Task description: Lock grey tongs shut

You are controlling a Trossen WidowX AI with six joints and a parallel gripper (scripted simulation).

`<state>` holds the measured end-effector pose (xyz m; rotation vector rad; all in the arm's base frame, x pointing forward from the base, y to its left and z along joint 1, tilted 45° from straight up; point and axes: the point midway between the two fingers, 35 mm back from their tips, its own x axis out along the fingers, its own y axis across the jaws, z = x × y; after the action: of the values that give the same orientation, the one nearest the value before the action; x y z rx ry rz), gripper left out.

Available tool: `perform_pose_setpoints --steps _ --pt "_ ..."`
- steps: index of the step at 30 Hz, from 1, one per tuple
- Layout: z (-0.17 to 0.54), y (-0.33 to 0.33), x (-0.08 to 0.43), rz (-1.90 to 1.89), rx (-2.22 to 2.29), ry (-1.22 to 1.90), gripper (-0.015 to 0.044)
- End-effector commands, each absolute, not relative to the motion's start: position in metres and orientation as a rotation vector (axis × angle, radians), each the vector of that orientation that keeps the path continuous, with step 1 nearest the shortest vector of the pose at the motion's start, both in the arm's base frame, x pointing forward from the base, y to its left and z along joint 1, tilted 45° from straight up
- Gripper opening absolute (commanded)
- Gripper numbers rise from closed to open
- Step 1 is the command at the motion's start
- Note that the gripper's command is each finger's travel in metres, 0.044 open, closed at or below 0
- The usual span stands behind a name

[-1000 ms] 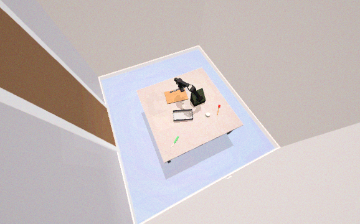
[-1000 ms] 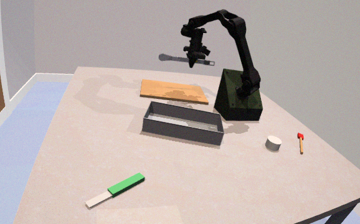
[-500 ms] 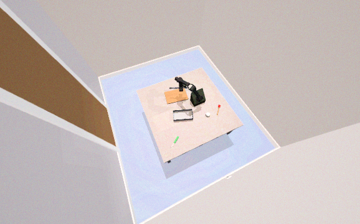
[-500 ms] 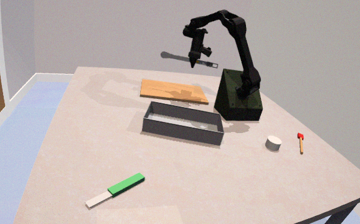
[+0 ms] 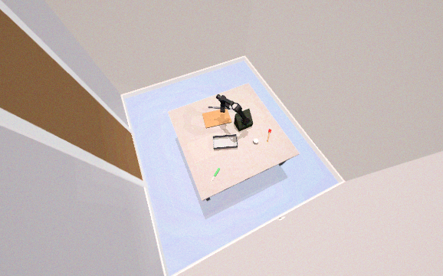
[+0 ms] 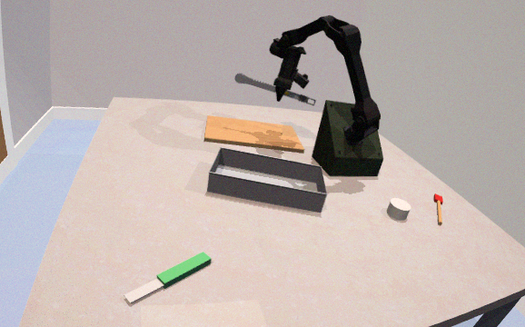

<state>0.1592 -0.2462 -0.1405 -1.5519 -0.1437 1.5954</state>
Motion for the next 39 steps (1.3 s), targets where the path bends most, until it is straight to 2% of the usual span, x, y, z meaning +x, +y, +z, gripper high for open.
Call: perform_pose_setpoints --steps 1,20,39 --pt "-0.147 -0.251 0.158 1.512 -1.619 -0.066 -0.0150" --pt "-0.169 -0.255 0.151 1.164 -1.857 0.180 -0.0150" --pt "-0.154 -0.248 0.140 0.811 -2.060 0.357 -0.0150"
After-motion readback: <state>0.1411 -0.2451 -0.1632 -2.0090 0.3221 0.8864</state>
